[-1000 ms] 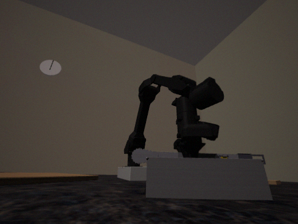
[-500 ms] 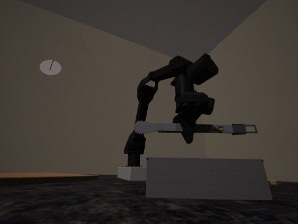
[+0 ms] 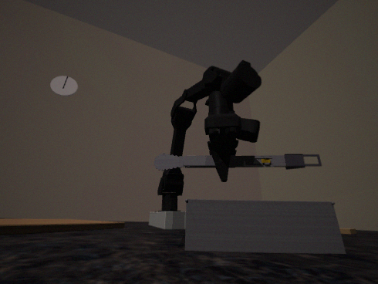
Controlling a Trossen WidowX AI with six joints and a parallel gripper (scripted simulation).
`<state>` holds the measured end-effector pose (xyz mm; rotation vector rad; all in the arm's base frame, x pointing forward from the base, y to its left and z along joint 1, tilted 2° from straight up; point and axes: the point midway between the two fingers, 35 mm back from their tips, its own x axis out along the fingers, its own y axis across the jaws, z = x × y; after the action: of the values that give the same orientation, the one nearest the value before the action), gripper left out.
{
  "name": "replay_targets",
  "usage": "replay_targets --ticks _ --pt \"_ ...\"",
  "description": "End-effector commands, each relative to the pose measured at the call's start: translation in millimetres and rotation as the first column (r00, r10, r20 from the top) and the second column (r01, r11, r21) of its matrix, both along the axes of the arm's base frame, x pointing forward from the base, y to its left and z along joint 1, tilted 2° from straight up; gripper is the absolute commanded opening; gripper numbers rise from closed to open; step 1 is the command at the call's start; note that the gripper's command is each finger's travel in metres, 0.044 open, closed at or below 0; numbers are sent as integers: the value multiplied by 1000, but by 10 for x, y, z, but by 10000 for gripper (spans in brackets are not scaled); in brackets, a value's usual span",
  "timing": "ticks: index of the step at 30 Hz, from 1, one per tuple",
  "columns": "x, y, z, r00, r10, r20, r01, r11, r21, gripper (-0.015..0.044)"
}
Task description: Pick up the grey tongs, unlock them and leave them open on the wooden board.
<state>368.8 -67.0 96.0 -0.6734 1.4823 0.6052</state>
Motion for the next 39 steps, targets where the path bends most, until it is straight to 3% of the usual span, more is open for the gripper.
replay_targets --ticks 1,17,39 --pt "-41 -231 25 996 -84 8 84 996 2 -150" --pt "-386 -1173 76 917 -399 27 399 917 3 -150" --pt "-1120 -2154 128 685 -728 36 728 685 8 -150"
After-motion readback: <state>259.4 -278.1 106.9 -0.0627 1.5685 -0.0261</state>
